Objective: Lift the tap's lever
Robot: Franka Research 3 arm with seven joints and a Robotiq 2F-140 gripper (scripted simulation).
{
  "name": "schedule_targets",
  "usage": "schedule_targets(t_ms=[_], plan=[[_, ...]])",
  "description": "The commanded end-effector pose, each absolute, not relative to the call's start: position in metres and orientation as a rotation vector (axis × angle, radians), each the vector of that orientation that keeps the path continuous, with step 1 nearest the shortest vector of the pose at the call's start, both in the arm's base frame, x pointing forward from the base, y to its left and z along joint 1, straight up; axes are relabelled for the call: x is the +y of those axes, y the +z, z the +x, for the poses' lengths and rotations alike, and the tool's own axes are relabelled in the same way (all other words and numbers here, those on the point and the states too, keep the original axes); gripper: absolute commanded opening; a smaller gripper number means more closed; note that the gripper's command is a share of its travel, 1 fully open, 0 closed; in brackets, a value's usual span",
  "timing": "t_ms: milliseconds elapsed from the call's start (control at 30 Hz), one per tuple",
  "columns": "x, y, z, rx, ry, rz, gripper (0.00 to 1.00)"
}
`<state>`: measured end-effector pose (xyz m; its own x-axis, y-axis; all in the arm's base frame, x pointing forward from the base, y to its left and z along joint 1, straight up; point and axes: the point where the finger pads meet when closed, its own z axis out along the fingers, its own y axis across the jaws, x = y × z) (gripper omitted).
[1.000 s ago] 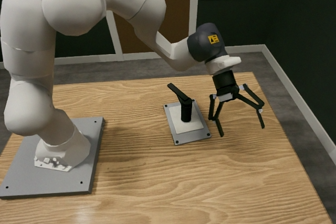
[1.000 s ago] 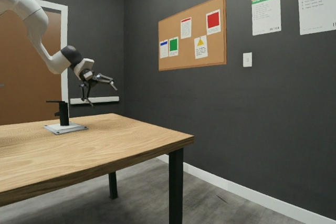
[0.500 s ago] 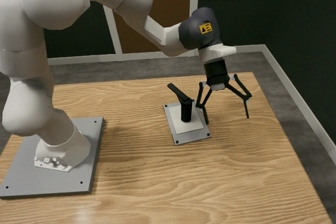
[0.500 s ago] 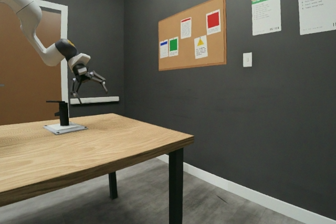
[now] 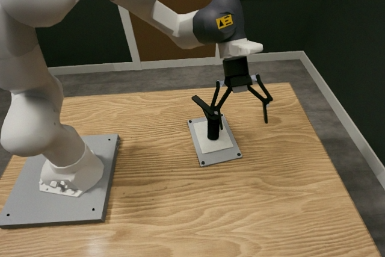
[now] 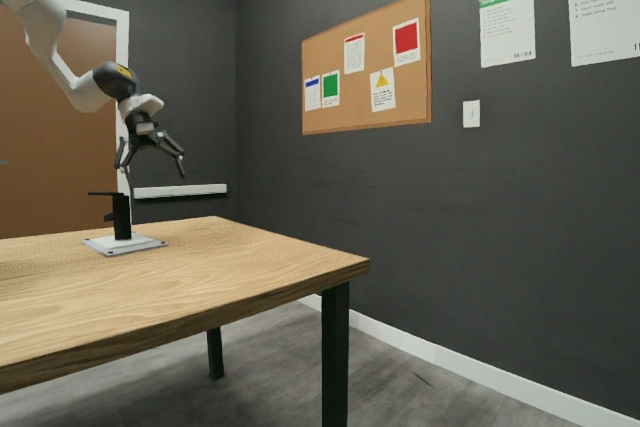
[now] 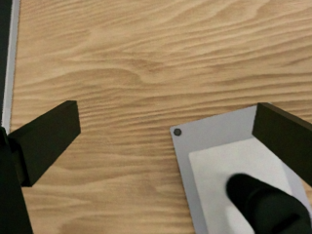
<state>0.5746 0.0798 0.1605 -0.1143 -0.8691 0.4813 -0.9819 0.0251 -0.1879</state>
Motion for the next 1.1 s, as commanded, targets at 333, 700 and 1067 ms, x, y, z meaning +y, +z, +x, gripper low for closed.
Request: schedule_targets(t_ms=[333, 700, 1067], plan=[[0.125, 0.172, 0.534, -1.845, 0.446, 2.221, 1.00], [0.159, 0.184, 0.503, -1.745, 0.304, 2.384, 1.00], [0.193, 0.197, 0.473, -1.631, 0.177, 2.547, 1.00]])
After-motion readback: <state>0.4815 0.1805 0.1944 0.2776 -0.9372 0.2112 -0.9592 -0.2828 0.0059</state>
